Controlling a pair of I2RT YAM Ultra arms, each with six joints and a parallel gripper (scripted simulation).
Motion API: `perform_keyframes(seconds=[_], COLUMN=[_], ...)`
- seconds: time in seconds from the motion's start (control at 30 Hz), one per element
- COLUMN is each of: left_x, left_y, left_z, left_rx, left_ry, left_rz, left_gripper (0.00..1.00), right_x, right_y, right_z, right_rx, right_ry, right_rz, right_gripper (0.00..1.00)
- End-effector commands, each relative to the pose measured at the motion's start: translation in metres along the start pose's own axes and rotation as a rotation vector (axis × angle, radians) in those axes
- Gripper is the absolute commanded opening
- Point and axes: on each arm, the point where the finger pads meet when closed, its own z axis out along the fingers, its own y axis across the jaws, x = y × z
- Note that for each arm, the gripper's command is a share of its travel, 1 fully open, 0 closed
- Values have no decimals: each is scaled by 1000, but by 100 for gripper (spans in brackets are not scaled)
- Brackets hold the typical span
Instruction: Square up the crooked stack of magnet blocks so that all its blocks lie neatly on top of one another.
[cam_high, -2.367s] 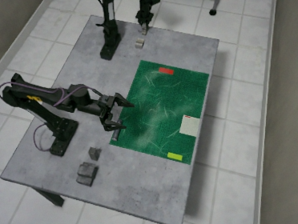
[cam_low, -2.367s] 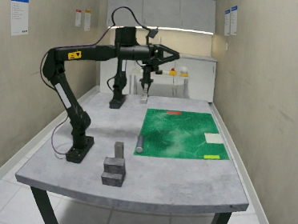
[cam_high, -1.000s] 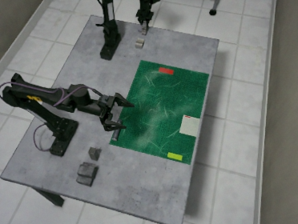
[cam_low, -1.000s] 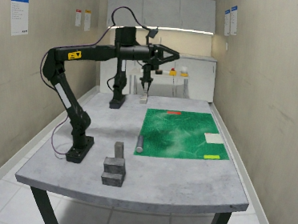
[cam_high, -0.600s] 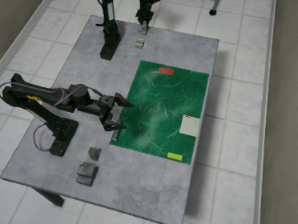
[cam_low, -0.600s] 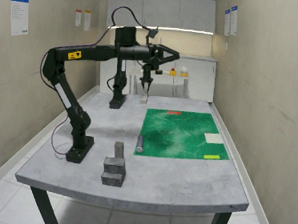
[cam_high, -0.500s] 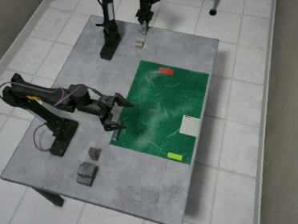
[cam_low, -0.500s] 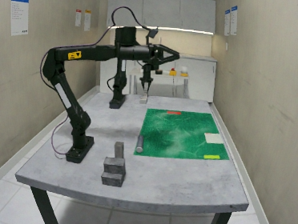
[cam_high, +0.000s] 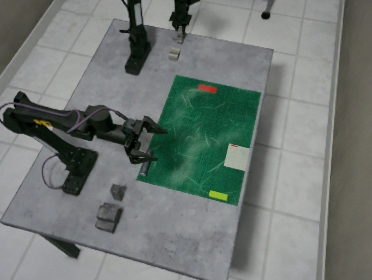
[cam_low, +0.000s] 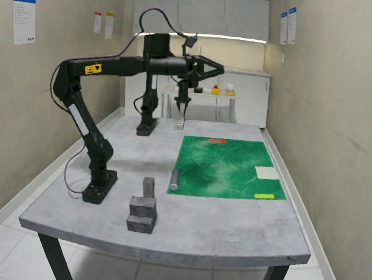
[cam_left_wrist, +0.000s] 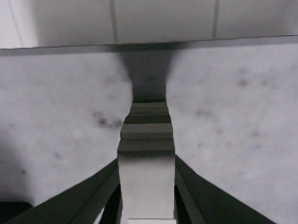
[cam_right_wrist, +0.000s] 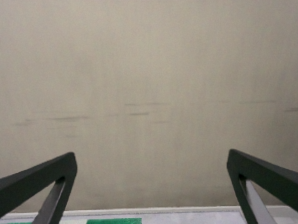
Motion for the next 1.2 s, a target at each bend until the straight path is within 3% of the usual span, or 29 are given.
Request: perform_keyframes(seconds=[0.0,0.7,0.73,1.17], left_x=[-10,-10,-10,-10], left_y=[-3,-3,-3,-3], left_z=[-16,-16,-16,-16], left_rx=[30,30,30,30], left_ry=[-48,-48,-48,-48], left_rz=[-13,-13,-13,-13], left_gripper=[30,29,62,62], right_x=[-23,-23,-23,-23], right_y=[-4,-4,-4,-4], right_z=[-6,-6,-6,-6], right_rx=[15,15,15,15], right_ry=[-44,-44,-44,-44], right_rz=[-9,-9,-9,-9], right_gripper=[100,100,100,100])
